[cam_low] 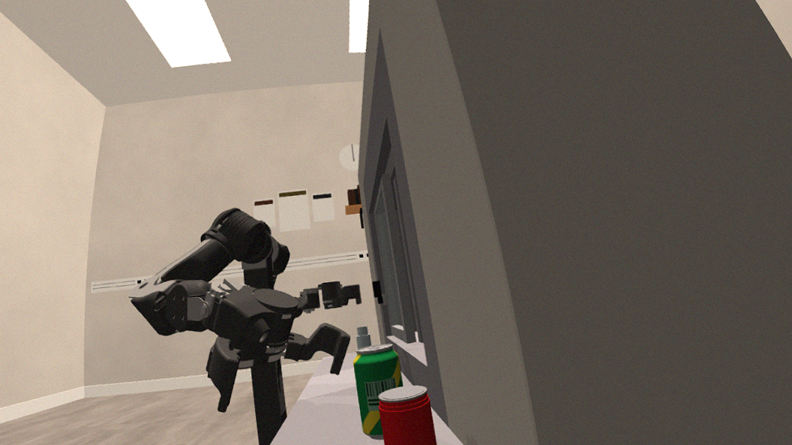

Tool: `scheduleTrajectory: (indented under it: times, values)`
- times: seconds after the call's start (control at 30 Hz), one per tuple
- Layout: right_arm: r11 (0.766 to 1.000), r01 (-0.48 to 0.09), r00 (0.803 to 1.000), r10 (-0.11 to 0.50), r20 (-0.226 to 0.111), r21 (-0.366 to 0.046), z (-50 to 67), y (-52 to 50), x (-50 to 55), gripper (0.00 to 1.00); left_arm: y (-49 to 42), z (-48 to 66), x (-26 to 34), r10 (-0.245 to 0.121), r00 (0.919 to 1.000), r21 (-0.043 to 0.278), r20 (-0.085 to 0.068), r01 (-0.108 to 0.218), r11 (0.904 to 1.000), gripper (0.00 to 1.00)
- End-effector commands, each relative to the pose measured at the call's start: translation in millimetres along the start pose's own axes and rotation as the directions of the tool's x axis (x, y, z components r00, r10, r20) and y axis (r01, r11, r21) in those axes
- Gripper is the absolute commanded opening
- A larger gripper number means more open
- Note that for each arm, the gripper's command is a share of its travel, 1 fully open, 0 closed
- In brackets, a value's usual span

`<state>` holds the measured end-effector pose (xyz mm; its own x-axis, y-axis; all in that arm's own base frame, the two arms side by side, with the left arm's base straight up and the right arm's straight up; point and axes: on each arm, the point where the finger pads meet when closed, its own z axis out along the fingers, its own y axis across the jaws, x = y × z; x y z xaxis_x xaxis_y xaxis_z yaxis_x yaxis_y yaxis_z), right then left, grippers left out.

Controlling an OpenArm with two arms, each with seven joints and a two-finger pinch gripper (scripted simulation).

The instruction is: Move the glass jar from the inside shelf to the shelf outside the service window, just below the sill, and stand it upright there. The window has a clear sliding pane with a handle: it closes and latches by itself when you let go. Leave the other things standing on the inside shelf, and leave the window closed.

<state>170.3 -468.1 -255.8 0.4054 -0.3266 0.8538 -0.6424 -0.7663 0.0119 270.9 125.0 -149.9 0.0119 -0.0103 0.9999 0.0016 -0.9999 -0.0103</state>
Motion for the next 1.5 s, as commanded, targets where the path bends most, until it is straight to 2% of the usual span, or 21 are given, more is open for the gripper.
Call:
scheduleTrajectory:
  times: [0.0, 0.27, 0.3, 0.83, 0.87, 1.4, 1.47]
  values:
    - [1.000, -0.001, 1.000, 0.001, -0.010, 0.007, -0.3, -1.0, 3.2, 1.00, 0.0, -0.1, 1.1, 0.000, 1.0000, 0.000, -0.003, 0.000, 1.0000, 1.00]
    - [1.000, 0.000, 1.000, 0.001, -0.014, 0.010, -0.4, -1.3, 4.4, 1.00, 0.0, -0.1, 1.1, 0.000, 1.0000, 0.000, -0.003, 0.000, 1.0000, 1.00]
    - [1.000, -0.003, 1.000, 0.003, -0.004, 0.006, -0.2, -0.9, 1.2, 1.00, 0.0, -0.1, 1.1, 0.000, 1.0000, 0.000, -0.003, 0.000, 1.0000, 1.00]
    - [1.000, 0.000, 1.000, 0.001, -0.014, 0.010, -0.4, -1.3, 4.4, 1.00, 0.0, -0.1, 1.1, 0.000, 1.0000, 0.000, -0.003, 0.000, 1.0000, 1.00]
    - [1.000, -0.003, 1.000, 0.003, -0.004, 0.006, -0.2, -0.9, 0.9, 1.00, 0.0, -0.1, 1.1, 0.000, 1.0000, 0.000, -0.003, 0.000, 1.0000, 1.00]
    - [1.000, 0.000, 1.000, 0.001, -0.014, 0.010, -0.4, -1.3, 4.4, 1.00, 0.0, -0.1, 1.1, 0.000, 1.0000, 0.000, -0.003, 0.000, 1.0000, 1.00]
    - [1.000, -0.004, 1.000, 0.004, -0.004, 0.006, -0.3, -0.9, 0.9, 1.00, 0.0, -0.1, 1.1, 0.000, 1.0000, 0.000, -0.003, 0.000, 1.0000, 1.00]
